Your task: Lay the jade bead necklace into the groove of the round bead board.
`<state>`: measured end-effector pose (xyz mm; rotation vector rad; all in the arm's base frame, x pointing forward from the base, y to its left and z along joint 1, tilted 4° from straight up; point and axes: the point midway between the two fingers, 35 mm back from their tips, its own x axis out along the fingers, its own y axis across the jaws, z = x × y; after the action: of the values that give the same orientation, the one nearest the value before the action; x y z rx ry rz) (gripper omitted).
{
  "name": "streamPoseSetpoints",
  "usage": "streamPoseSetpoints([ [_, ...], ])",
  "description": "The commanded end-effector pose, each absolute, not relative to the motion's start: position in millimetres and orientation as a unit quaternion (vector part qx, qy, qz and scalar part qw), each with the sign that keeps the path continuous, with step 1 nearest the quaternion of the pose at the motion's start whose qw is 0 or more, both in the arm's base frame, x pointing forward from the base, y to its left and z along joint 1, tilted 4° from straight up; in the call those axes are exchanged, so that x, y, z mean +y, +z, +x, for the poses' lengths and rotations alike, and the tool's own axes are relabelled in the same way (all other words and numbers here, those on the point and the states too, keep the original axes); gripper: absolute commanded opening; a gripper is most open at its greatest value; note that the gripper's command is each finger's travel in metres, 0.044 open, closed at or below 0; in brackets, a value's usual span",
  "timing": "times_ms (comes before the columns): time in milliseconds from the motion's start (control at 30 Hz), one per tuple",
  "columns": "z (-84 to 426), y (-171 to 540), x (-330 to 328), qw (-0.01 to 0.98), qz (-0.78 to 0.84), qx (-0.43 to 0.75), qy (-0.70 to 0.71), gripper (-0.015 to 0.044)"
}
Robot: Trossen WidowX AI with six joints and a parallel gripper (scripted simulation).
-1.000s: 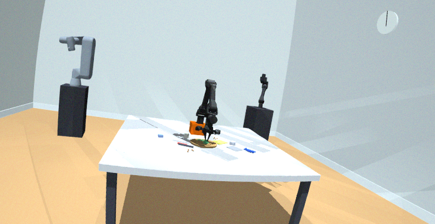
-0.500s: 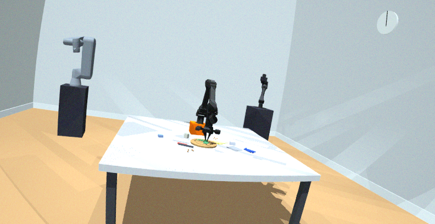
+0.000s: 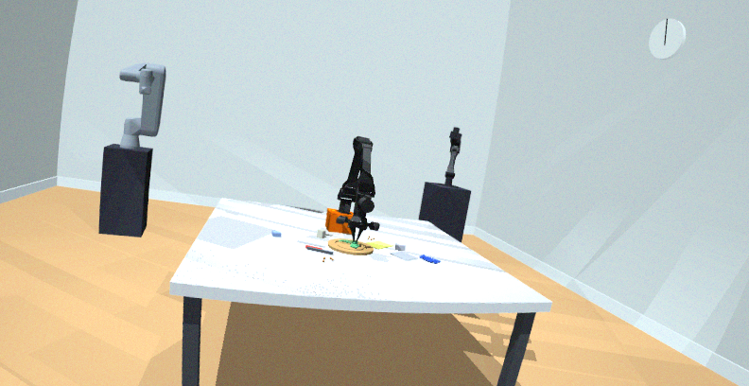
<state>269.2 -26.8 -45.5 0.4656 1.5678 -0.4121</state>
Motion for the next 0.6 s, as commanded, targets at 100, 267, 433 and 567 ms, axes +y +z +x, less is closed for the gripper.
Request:
streamPoseSetpoints([
  [100, 270.8, -35.9, -27.0, 0.667, 0.208, 0.692, -0.183, 0.0000],
  [267, 271.6, -35.7, -22.3, 0.667, 0.208, 0.692, -0.183, 0.0000],
  [433, 273.7, -35.0, -5.8, 0.667, 0.209, 0.692, -0.182, 0.0000],
  [567, 274.4, -34.6, 2.3, 0.666, 0.209, 0.692, -0.182, 0.0000],
])
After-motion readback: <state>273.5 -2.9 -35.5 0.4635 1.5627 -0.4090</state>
